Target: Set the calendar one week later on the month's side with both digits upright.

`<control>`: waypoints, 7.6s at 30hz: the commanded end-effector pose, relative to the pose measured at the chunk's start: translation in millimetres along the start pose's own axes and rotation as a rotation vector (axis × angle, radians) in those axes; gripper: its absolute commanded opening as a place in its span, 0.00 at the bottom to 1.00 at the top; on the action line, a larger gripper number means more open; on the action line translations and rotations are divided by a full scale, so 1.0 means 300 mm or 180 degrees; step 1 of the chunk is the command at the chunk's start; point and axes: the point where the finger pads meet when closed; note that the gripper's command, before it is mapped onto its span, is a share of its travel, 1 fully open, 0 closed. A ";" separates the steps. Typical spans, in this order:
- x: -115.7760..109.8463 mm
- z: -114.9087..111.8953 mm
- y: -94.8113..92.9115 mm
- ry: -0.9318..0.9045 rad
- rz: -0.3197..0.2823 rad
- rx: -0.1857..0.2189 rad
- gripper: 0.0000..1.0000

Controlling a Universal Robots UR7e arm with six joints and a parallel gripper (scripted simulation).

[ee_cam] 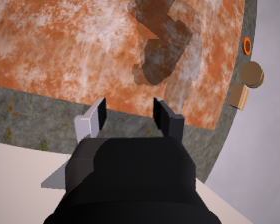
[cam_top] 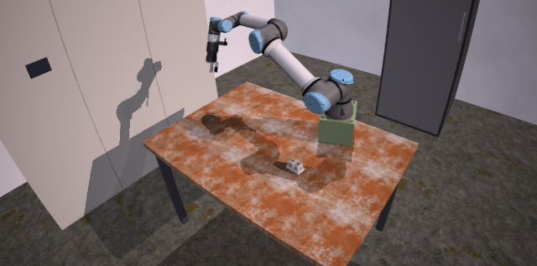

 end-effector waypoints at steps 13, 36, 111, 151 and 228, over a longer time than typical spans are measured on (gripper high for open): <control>-0.001 0.002 0.005 0.0003 -0.0007 0.0001 1.00; 0.016 0.057 -0.015 0.0071 0.0018 0.0036 1.00; 1.857 1.015 -0.684 0.2818 0.0546 0.1083 1.00; 2.416 0.741 -0.753 0.3581 0.0550 0.1233 1.00; 2.400 0.688 -0.878 0.7674 0.1474 0.0790 1.00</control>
Point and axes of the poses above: the point where the finger pads meet when closed, its own y axis back along the fingers, its own z axis across the jaws, x = y × z, and after that the axes turned 13 degrees about -y, right-handed
